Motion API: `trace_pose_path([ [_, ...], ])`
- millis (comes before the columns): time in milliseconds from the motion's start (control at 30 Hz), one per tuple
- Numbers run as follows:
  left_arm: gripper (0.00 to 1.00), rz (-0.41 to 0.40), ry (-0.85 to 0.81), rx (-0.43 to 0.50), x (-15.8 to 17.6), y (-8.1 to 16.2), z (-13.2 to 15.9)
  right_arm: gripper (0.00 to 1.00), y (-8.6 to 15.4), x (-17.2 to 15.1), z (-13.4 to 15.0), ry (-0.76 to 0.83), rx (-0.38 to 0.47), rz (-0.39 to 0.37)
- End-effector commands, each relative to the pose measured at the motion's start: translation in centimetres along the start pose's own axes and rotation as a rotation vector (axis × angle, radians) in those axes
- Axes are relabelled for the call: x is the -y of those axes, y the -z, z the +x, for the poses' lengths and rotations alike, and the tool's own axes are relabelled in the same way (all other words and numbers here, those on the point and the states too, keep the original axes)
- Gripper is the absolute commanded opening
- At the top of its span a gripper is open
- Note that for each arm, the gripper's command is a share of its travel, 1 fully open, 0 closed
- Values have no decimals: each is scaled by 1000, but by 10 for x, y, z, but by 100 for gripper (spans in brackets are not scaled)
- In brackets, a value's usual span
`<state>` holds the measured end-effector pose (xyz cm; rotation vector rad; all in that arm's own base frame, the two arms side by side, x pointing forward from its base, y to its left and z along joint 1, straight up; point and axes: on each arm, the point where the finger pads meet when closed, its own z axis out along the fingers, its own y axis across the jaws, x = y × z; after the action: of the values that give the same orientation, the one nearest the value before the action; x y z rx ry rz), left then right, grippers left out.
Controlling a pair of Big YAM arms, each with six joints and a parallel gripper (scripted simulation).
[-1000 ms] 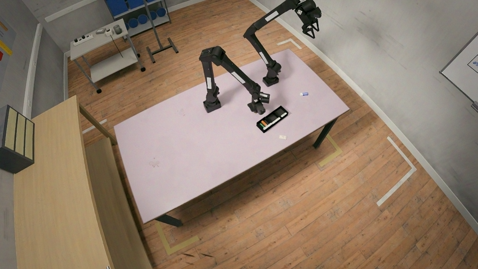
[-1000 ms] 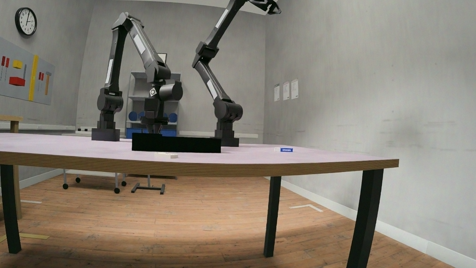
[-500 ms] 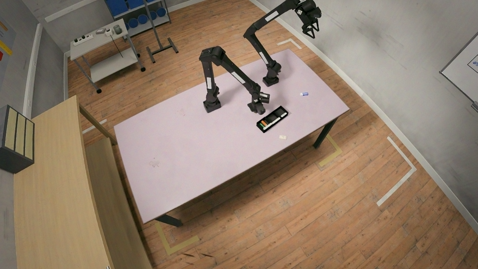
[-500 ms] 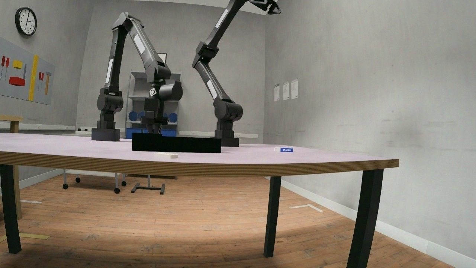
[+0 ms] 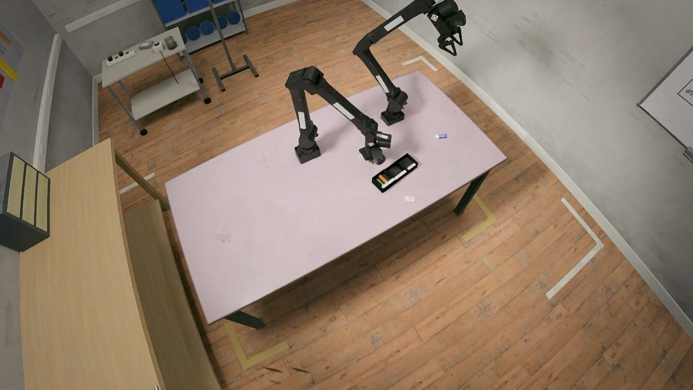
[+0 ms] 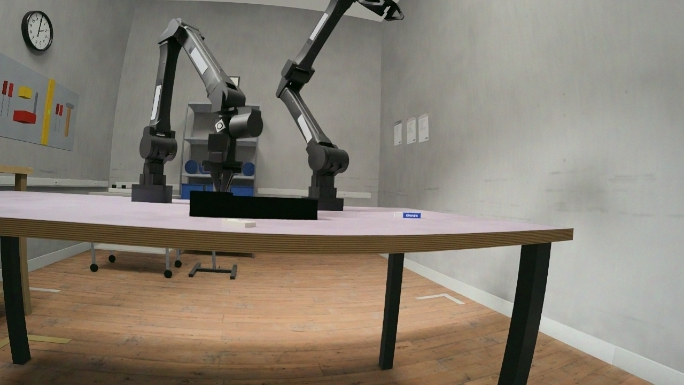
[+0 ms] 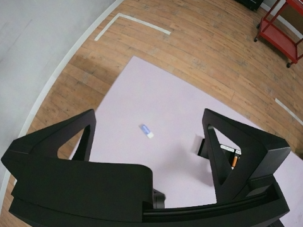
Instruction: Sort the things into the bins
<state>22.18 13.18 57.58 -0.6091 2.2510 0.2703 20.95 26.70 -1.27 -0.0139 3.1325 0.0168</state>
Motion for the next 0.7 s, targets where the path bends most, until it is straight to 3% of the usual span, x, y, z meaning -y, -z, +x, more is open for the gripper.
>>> trace_pose_path([
  [0, 100, 6, -2, 62, 4, 29, -10, 0, 26, -13, -16, 1, 26, -32],
  [333, 100, 6, -2, 62, 4, 29, -10, 0, 62, -13, -17, 1, 28, -35],
  [400, 100, 6, -2, 62, 4, 29, -10, 0, 62, -13, -17, 1, 28, -35],
  [500, 100, 6, -2, 62, 4, 29, -10, 0, 40, 9, 1, 1, -24, 28],
  [667, 100, 6, -2, 62, 4, 29, -10, 0, 52, -6, -6, 1, 9, -12],
])
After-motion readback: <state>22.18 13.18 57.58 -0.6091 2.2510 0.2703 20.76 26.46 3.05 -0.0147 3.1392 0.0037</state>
